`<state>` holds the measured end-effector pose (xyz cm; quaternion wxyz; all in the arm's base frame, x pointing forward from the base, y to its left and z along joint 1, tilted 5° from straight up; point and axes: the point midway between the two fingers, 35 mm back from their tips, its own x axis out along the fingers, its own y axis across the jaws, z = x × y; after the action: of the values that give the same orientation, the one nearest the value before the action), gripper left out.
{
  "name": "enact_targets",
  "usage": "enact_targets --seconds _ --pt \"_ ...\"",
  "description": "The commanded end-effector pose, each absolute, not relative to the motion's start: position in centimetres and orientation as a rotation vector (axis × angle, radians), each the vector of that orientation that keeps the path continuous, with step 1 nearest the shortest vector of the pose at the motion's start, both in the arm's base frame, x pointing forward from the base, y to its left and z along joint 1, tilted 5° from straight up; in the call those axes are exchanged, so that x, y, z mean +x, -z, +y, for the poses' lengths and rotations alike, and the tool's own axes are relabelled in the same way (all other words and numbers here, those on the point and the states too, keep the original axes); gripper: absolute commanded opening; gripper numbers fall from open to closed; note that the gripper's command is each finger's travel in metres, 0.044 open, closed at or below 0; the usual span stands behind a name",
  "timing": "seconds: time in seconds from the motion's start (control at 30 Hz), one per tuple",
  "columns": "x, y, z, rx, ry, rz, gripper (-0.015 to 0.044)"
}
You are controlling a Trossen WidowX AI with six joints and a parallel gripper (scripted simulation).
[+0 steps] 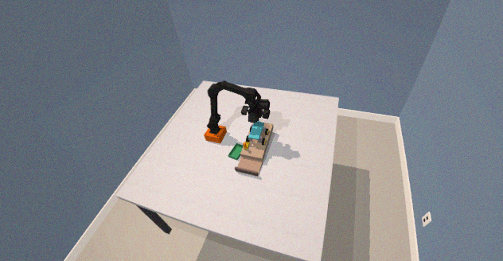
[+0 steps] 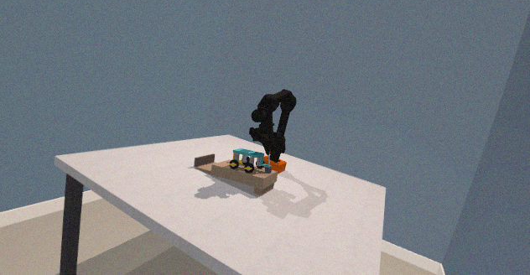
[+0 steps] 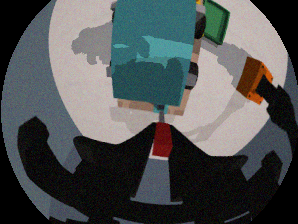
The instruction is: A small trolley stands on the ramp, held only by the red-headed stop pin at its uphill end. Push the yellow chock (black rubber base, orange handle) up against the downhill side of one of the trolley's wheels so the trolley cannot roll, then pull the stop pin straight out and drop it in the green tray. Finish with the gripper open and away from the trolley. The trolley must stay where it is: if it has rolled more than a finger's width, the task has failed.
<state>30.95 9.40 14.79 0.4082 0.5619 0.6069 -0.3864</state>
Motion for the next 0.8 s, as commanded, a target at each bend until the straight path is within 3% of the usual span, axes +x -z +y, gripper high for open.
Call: enact_targets --seconds 0.0,0.77 --pt "31.2 -15.3 9.5 1.42 0.959 1.525 0.0" --pt "31.0 -16.0 12.4 1.422 0.957 1.528 0.0"
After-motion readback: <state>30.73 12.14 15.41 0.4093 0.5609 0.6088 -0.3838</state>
